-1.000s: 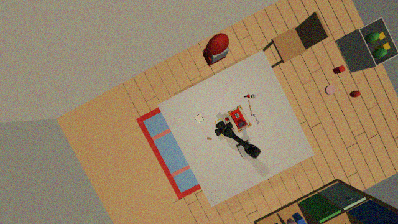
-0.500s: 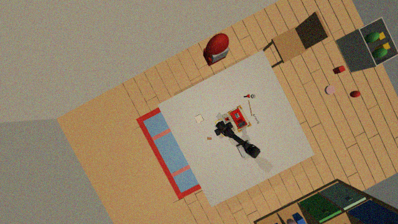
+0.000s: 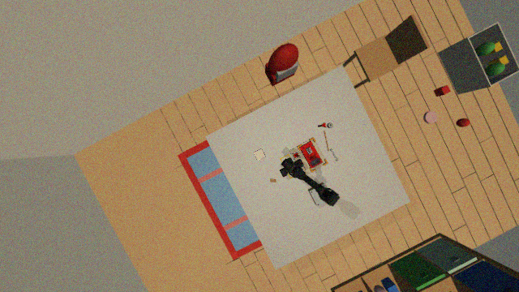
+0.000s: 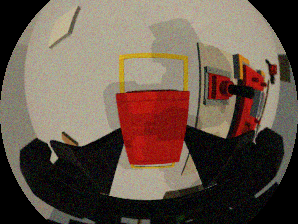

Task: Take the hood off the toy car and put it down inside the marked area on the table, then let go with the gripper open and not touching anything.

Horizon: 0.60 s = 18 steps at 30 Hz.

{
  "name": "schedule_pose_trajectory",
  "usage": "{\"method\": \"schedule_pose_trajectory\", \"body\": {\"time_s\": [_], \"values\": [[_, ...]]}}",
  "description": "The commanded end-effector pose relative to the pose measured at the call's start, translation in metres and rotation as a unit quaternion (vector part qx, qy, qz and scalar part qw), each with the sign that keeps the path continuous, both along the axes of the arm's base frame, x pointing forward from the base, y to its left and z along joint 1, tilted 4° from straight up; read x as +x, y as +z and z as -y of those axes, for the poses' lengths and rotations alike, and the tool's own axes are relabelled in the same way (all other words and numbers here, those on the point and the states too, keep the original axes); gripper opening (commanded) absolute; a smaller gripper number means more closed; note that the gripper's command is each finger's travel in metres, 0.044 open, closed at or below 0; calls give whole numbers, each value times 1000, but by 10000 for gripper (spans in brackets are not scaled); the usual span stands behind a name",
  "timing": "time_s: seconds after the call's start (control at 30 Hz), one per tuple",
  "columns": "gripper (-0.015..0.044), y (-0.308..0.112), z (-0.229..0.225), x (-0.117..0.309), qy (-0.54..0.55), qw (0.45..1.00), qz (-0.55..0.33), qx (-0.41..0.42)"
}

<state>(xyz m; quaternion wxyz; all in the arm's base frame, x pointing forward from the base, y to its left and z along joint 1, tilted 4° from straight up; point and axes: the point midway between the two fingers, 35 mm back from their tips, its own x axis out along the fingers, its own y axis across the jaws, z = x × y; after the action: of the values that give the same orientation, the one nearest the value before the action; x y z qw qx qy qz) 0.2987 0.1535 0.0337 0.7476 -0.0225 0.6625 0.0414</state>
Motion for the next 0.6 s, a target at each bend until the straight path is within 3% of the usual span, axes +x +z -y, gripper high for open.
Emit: {"method": "schedule_pose_trajectory", "body": {"time_s": [0.0, 0.07, 0.3, 0.57], "values": [[394, 0, 0, 0, 0, 1000, 0, 0], [440, 2, 0, 0, 0, 1000, 0, 0], [440, 69, 1, -6, 0, 1000, -5, -3], [440, 71, 1, -7, 0, 1000, -5, -3]]}}
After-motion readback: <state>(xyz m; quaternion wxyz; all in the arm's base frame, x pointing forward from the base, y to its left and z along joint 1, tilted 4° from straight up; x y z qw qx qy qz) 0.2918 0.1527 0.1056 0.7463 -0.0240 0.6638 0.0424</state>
